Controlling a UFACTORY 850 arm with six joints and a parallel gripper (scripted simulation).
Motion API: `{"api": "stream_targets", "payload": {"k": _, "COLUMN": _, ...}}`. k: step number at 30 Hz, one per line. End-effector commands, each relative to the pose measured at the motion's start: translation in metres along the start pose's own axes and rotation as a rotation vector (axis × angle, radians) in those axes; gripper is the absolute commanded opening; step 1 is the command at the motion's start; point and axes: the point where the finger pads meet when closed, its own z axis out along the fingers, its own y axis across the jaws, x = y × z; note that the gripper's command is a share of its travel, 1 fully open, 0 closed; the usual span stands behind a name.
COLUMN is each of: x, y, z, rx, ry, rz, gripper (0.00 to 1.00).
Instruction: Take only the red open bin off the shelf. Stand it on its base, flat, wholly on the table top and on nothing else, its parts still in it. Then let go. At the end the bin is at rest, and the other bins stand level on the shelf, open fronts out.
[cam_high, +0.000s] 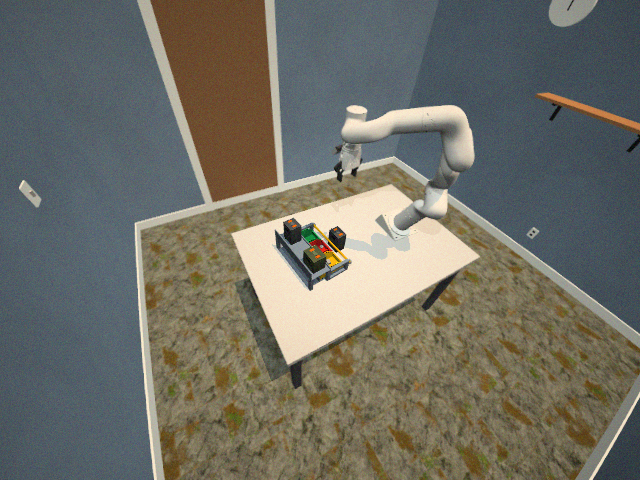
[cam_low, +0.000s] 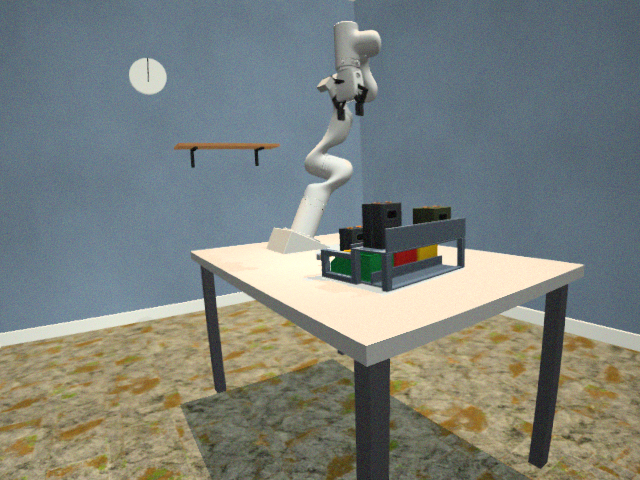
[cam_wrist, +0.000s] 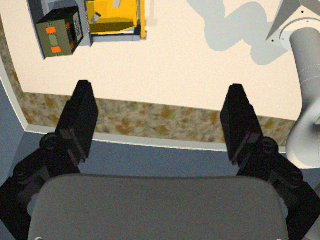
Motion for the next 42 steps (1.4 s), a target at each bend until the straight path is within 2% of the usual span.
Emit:
{"api": "stream_targets", "payload": {"k": 1, "x": 0.000, "y": 0.000, "z": -0.001, "rx": 0.002, "ry": 0.001, "rz": 0.000, "gripper": 1.00}}
{"api": "stream_targets", "payload": {"k": 4, "x": 0.000, "y": 0.000, "z": -0.001, "rx": 0.002, "ry": 0.001, "rz": 0.000, "gripper": 1.00}}
{"api": "stream_targets", "payload": {"k": 9, "x": 0.000, "y": 0.000, "z": 0.049, "rx": 0.001, "ry": 0.001, "rz": 0.000, "gripper": 1.00}}
{"api": "stream_targets", "payload": {"k": 21, "x": 0.000, "y": 0.000, "z": 0.049, "rx": 0.001, "ry": 0.001, "rz": 0.000, "gripper": 1.00}}
{"api": "stream_targets", "payload": {"k": 26, "x": 0.000, "y": 0.000, "z": 0.099, "rx": 0.002, "ry": 0.001, "rz": 0.000, "gripper": 1.00}}
{"api": "stream_targets", "payload": {"k": 38, "x": 0.000, "y": 0.000, "z": 0.099, "rx": 0.002, "ry": 0.001, "rz": 0.000, "gripper": 1.00}}
{"api": "stream_targets", "payload": {"k": 42, "x": 0.001, "y": 0.000, "z": 0.138, "rx": 0.002, "ry": 0.001, "rz": 0.000, "gripper": 1.00}}
